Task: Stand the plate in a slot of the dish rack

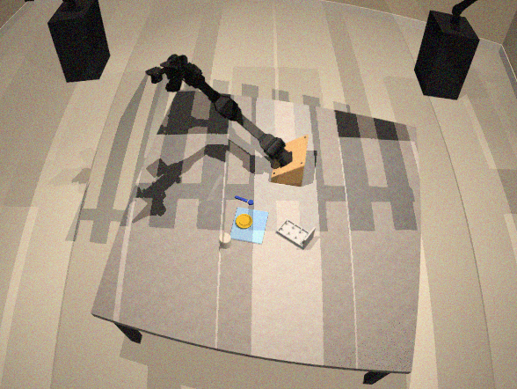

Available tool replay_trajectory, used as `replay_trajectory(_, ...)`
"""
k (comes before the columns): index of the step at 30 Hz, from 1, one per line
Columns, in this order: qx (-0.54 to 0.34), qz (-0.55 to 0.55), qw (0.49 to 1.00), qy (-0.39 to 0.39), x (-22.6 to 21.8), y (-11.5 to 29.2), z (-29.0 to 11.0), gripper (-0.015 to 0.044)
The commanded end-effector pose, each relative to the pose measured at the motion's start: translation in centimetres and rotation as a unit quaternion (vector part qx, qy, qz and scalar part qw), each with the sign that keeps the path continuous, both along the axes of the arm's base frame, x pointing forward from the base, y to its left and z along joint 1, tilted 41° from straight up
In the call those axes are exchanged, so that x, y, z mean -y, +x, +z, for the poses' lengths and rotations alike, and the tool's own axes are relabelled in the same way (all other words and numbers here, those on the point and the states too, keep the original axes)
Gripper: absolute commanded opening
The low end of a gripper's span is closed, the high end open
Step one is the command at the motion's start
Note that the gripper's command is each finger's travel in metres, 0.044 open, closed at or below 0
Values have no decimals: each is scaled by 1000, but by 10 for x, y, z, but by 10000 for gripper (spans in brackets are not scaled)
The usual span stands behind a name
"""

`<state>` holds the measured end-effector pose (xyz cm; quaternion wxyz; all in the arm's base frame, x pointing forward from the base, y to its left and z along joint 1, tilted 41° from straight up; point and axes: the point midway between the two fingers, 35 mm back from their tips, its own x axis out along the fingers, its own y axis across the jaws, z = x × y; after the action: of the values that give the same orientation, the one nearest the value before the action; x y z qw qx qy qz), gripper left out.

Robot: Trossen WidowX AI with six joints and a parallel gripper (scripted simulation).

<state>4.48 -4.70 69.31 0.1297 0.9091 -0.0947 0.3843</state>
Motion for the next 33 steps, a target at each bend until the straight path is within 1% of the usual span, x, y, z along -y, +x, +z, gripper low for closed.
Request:
replay_trajectory(1,-36,-32,998,-38,-13,25,-9,400)
replay_trajectory(8,-101,-95,984,-114,-32,68,-27,400)
replay_trajectory(14,-109,-120,979,-124,-35,81,-34,400)
replay_trajectory(18,-129,-141,970,-148,-40,96,-42,400)
replay_trajectory(28,-201,-201,924,-256,-56,145,-74,400)
replay_trajectory(33,-225,-209,912,-273,-62,168,-90,400)
